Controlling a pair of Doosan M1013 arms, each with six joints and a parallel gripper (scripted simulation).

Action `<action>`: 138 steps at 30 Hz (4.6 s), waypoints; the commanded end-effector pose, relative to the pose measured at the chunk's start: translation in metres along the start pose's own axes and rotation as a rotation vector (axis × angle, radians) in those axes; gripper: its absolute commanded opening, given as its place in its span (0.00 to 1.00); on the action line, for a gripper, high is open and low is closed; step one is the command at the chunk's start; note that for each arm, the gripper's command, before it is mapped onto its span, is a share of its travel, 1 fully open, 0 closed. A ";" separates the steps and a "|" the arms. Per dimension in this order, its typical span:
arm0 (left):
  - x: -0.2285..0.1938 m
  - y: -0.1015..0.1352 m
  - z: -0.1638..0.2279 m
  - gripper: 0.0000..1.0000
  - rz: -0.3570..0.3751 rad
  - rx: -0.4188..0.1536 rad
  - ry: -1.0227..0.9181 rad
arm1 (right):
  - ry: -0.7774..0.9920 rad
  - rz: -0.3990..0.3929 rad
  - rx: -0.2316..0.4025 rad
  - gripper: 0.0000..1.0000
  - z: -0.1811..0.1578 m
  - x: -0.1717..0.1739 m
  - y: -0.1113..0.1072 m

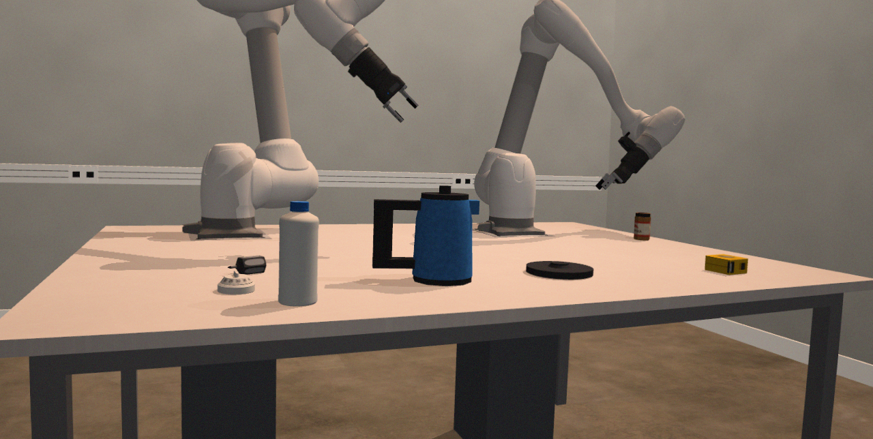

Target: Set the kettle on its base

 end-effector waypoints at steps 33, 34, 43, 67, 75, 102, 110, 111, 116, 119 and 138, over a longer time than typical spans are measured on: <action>-0.045 0.043 0.060 1.00 0.004 -0.142 -0.306 | 0.002 0.000 0.000 1.00 0.001 0.001 0.000; -0.045 0.043 0.060 1.00 0.004 -0.142 -0.306 | 0.004 0.000 -0.001 1.00 0.001 0.001 0.000; -0.045 0.043 0.060 1.00 0.004 -0.142 -0.306 | 0.041 0.001 -0.017 1.00 0.005 0.008 0.001; -0.045 0.043 0.060 1.00 0.004 -0.142 -0.306 | 0.344 -0.017 -0.151 1.00 0.027 0.074 0.013; -0.045 0.043 0.060 1.00 0.004 -0.142 -0.306 | 0.548 -0.061 -0.240 1.00 0.034 0.122 0.021; -0.045 0.043 0.060 1.00 0.004 -0.142 -0.306 | 1.218 -0.374 -0.473 1.00 0.024 0.299 0.041; -0.045 0.043 0.060 1.00 0.004 -0.142 -0.306 | 1.410 -0.513 -0.509 1.00 0.011 0.354 0.043; -0.045 0.043 0.060 1.00 0.004 -0.142 -0.306 | 1.431 -0.529 -0.512 1.00 0.010 0.360 0.043; -0.045 0.043 0.060 1.00 0.004 -0.142 -0.306 | 1.488 -0.576 -0.519 1.00 0.005 0.377 0.043; -0.045 0.043 0.060 1.00 0.004 -0.142 -0.306 | 1.538 -0.618 -0.523 1.00 0.000 0.391 0.043; -0.045 0.043 0.060 1.00 0.004 -0.142 -0.306 | 1.677 -0.746 -0.525 1.00 -0.014 0.433 0.042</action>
Point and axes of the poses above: on each arm, the point where the finger pads meet when closed, its own y axis out along the fingers, its own z axis across the jaws, x = y × z, the point moved 3 cm from there along -y, back along the fingers, and after that the axes turned 15 degrees about y, right-handed, at the moved point
